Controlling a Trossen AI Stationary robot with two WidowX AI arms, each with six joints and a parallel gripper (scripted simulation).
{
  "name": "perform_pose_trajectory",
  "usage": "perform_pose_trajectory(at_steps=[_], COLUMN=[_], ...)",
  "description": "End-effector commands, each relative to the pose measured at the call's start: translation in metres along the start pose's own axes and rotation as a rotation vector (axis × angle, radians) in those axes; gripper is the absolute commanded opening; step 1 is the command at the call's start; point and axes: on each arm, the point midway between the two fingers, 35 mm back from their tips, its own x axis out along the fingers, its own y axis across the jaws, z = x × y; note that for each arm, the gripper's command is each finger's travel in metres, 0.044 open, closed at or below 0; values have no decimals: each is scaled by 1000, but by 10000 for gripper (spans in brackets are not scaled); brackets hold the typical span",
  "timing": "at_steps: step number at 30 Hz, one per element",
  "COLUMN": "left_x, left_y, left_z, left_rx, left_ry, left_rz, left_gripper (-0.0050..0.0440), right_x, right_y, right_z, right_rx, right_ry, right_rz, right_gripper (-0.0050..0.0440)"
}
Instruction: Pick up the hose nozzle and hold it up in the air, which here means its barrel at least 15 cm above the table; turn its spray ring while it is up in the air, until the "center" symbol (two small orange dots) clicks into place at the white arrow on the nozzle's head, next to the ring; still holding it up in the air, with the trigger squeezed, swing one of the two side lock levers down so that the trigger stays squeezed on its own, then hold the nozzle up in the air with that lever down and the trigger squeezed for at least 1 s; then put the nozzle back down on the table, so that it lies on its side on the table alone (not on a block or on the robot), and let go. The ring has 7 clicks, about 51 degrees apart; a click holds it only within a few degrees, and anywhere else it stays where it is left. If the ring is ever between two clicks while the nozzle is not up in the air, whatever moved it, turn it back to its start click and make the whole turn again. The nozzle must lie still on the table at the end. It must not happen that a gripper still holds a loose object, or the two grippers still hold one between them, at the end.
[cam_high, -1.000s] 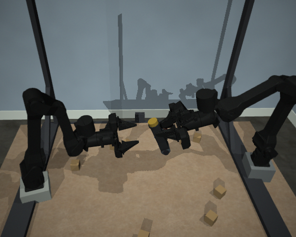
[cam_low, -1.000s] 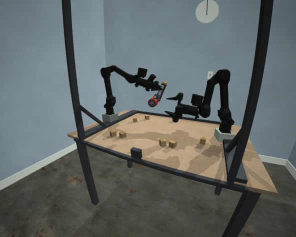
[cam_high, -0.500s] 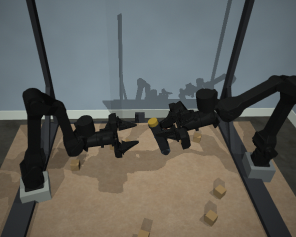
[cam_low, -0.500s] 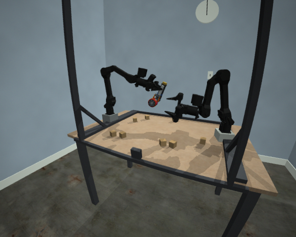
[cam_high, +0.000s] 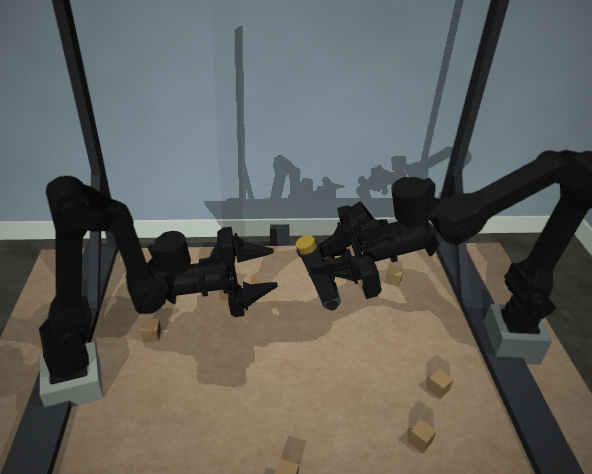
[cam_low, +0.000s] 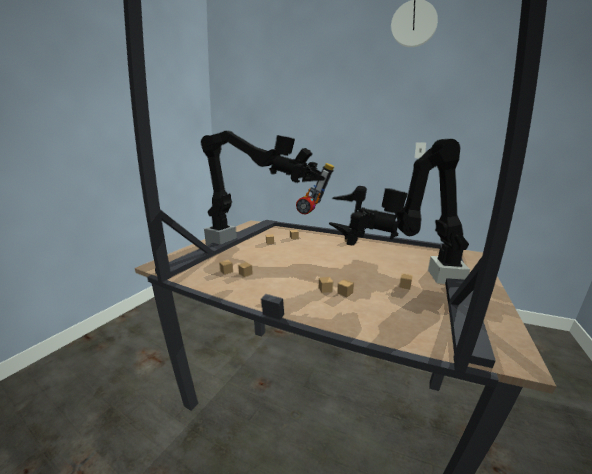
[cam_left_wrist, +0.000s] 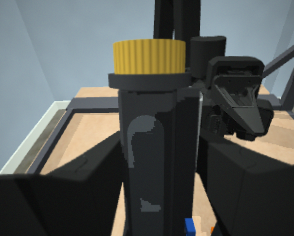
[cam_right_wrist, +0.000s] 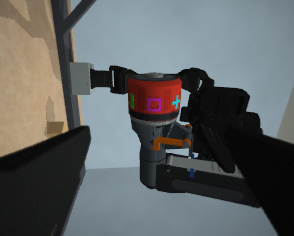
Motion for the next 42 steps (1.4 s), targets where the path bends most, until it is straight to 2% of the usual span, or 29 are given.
perform_pose_trajectory(at_steps=[1, 16, 17, 35, 42], left_x=[-4, -4, -4, -4, -4], left_y=[0, 0, 0, 0, 0], left_z=[15, 15, 15, 15, 15], left_rx=[-1, -1, -1, -1, -1], left_ry=[-40, -41, -41, -42, -42], left_rz=[2, 2, 2, 2, 2], left_gripper=[165, 165, 165, 165, 165], right_x=[1, 1, 1, 1, 2], right_y=[-5, -5, -5, -6, -8], right_z=[-1, -1, -1, -1, -6], right_rx=[1, 1, 1, 2, 161], right_ry=[7, 7, 7, 7, 3], right_rz=[-16, -16, -16, -17, -17], right_gripper=[415, 415, 180, 180, 180])
